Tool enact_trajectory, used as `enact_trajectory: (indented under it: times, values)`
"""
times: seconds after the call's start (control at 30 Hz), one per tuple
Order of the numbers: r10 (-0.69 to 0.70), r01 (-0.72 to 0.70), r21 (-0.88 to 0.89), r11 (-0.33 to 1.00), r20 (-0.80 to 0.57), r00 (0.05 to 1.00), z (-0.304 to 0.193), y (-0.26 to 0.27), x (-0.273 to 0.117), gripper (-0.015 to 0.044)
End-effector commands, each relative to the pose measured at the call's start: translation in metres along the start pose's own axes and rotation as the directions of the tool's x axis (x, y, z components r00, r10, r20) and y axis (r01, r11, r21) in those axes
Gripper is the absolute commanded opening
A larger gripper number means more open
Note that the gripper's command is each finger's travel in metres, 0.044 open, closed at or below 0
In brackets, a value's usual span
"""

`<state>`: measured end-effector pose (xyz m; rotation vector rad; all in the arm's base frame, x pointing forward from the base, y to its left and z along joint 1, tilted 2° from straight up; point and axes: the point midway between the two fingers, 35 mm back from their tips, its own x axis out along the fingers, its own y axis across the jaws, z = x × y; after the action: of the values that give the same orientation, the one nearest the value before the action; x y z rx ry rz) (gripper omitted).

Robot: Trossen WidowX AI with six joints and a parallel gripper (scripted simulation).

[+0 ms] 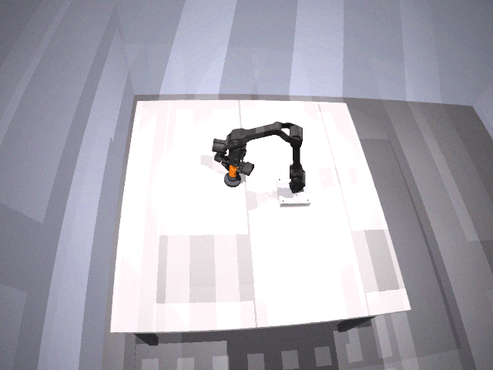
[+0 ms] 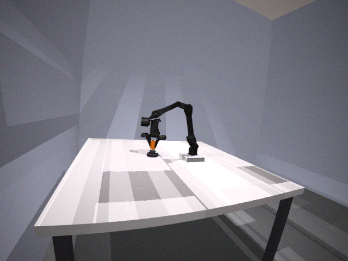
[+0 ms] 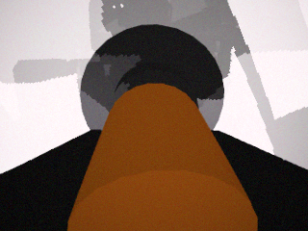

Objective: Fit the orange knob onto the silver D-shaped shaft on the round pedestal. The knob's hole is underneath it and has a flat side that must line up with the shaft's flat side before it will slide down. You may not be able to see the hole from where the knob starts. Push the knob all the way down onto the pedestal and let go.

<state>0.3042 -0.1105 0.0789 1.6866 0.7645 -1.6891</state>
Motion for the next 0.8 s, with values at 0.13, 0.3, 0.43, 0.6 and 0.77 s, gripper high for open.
enact_trajectory:
  times: [0.13,0.3,0.43,0.6,0.77]
  values:
    - [0.004,-0.004,0.006,1.0,0.003,1.0,0.0003,0.0008,0.0007,0.0]
    - [0.004,-0.004,-0.026,1.0,0.003,1.0,0.0003,0.0008,0.001,0.0]
    - [0.004,-0.004,-0.026,1.0,0.003,1.0,0.0003,0.0008,0.0011,0.0]
    - [0.004,-0.004,-0.002,1.0,0.003,1.0,0.0003,0.0008,0.0013,0.0]
    - [0.004,-0.004,-0.009,1.0,0.003,1.0,0.0003,-0.0007,0.0017,0.0]
